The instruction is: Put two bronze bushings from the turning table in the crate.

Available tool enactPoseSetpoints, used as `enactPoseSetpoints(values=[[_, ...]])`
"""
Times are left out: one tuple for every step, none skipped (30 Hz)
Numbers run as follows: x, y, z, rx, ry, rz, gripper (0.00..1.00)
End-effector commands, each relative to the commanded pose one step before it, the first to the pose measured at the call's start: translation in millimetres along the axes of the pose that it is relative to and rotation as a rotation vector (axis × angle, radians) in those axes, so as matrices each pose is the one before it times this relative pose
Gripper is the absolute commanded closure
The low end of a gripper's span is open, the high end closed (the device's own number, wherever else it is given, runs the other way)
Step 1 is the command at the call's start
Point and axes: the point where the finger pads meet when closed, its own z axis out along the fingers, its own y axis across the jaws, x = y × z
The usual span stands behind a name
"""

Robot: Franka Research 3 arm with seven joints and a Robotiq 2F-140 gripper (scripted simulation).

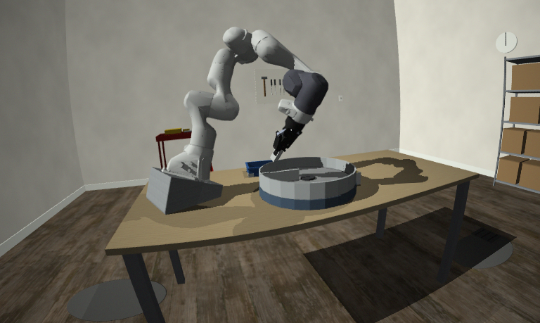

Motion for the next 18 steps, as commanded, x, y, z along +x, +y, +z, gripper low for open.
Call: enactPoseSetpoints(values=[[-0.55,0.23,0.26,-0.00322,-0.00096,0.01047,0.94],[0.0,0.0,0.0,0.0,0.0,0.0,0.94],[0.0,0.0,0.0,0.0,0.0,0.0,0.94],[0.0,0.0,0.0,0.0,0.0,0.0,0.94],[0.0,0.0,0.0,0.0,0.0,0.0,0.94],[0.0,0.0,0.0,0.0,0.0,0.0,0.94],[0.0,0.0,0.0,0.0,0.0,0.0,0.94],[0.0,0.0,0.0,0.0,0.0,0.0,0.94],[0.0,0.0,0.0,0.0,0.0,0.0,0.94],[-0.01,0.0,-0.01,0.0,-0.00001,-0.00001,0.94],[-0.07,0.01,-0.06,-0.00002,-0.00006,-0.00006,0.94],[-0.15,0.03,-0.12,-0.00003,-0.00013,-0.00012,0.94],[-0.21,0.04,-0.17,-0.00005,-0.00018,-0.00017,0.94],[-0.23,0.04,-0.19,-0.00005,-0.0002,-0.00019,0.94],[-0.21,0.04,-0.17,-0.00005,-0.00018,-0.00017,0.94],[-0.15,0.03,-0.12,-0.00003,-0.00013,-0.00012,0.94],[-0.07,0.01,-0.06,-0.00002,-0.00006,-0.00006,0.94],[-0.01,0.0,-0.01,0.0,-0.00001,-0.00001,0.94]])
